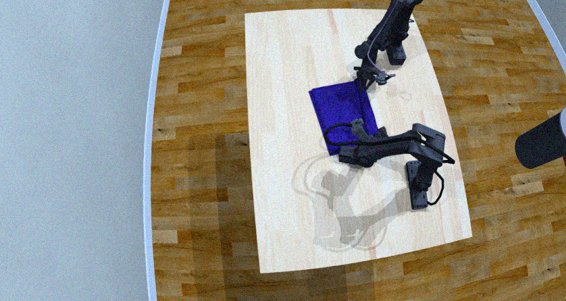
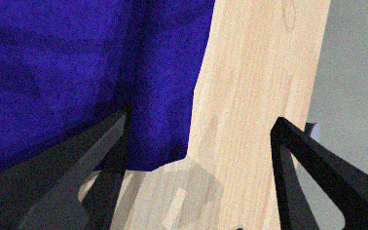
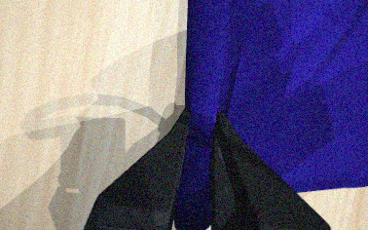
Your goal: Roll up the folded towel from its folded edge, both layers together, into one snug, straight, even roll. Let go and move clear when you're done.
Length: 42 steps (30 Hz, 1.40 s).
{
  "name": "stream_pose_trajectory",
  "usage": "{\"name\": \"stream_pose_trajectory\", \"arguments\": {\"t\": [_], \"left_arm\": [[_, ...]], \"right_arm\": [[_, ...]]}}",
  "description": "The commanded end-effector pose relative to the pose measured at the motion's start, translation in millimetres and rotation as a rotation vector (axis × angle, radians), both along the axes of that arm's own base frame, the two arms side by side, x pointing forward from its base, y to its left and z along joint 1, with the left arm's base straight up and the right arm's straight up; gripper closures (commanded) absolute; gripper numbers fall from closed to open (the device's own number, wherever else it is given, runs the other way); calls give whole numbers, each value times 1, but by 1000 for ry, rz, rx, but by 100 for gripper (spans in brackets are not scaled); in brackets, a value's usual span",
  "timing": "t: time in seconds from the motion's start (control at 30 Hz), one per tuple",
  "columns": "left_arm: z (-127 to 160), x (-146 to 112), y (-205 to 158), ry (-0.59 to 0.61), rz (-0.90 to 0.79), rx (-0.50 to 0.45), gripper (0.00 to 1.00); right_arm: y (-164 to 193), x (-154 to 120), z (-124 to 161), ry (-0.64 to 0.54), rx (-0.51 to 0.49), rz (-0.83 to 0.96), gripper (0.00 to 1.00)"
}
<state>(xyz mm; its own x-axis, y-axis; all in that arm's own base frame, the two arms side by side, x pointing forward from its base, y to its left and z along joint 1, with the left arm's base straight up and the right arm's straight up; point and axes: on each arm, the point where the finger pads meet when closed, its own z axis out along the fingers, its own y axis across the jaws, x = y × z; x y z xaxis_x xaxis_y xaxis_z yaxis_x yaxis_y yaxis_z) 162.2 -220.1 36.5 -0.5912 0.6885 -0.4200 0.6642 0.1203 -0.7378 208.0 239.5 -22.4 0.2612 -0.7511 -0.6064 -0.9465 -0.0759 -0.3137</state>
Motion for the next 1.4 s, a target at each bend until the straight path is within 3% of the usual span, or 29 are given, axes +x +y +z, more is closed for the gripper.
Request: {"name": "stream_pose_trajectory", "arguments": {"t": [0.0, 0.27, 0.43, 0.5, 1.0, 1.07, 1.37], "left_arm": [[17, 10, 10, -47, -47, -12, 15], [30, 20, 26, -50, -47, -11, 15], [30, 18, 23, -144, -46, 3, 13], [30, 18, 23, -144, -46, 3, 13], [30, 0, 0, -831, -30, 111, 7], [30, 0, 0, -831, -30, 111, 7], [31, -8, -11, -1141, -22, 160, 3]], "right_arm": [[1, -2, -1, 92, -8, 2, 83], [1, -2, 1, 290, -34, 2, 83], [1, -2, 3, 440, -54, 2, 83], [1, -2, 3, 440, -54, 2, 83], [1, -2, 8, 883, -112, 1, 83], [1, -2, 8, 883, -112, 1, 83], [1, -2, 10, 1057, -135, 0, 83]]}}
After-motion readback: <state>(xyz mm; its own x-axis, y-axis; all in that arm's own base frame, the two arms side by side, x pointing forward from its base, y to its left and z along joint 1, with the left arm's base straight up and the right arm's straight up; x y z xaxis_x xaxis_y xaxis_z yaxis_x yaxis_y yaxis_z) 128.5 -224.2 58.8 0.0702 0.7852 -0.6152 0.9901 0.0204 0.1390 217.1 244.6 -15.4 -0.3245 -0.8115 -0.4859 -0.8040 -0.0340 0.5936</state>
